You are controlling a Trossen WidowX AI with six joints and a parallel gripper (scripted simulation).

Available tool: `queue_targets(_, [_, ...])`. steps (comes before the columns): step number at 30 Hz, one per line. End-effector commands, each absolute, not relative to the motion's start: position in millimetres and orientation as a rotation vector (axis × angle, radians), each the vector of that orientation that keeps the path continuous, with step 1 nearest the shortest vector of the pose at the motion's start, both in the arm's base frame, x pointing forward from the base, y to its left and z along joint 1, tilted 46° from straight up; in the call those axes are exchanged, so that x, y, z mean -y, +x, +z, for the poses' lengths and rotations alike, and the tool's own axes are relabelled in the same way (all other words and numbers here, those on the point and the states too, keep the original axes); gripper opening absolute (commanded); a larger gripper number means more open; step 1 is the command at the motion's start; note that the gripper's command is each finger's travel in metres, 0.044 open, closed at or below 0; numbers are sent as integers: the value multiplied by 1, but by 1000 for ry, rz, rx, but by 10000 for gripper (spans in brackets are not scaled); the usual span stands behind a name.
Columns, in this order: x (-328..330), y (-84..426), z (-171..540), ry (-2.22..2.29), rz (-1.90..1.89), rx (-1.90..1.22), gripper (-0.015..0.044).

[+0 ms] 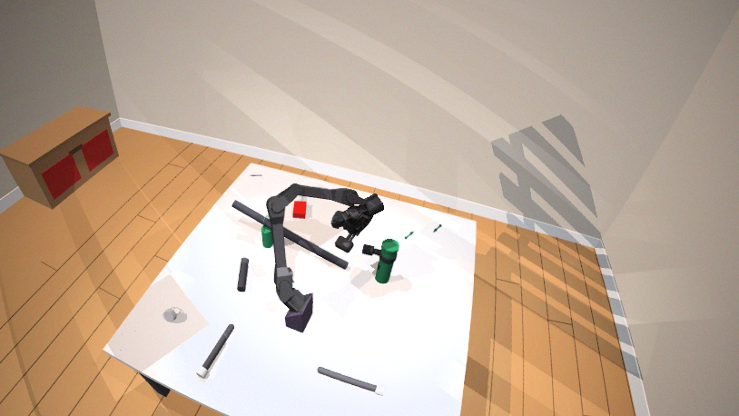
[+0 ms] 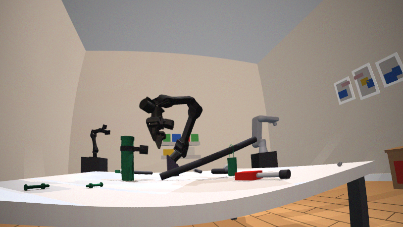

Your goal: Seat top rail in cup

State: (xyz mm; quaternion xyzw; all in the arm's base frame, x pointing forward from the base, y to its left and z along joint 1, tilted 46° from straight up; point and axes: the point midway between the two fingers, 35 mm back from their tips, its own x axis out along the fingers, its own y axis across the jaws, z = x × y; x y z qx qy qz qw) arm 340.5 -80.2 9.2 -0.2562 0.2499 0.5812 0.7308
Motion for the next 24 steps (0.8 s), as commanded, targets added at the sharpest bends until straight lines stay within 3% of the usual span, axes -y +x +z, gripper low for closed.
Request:
queue_targets(1, [78, 337, 44, -294, 1119, -699, 440])
queue_targets(12, [65, 314, 131, 556, 631, -1004, 440])
queue_targets(24, [64, 312, 136, 608, 602, -1015, 440])
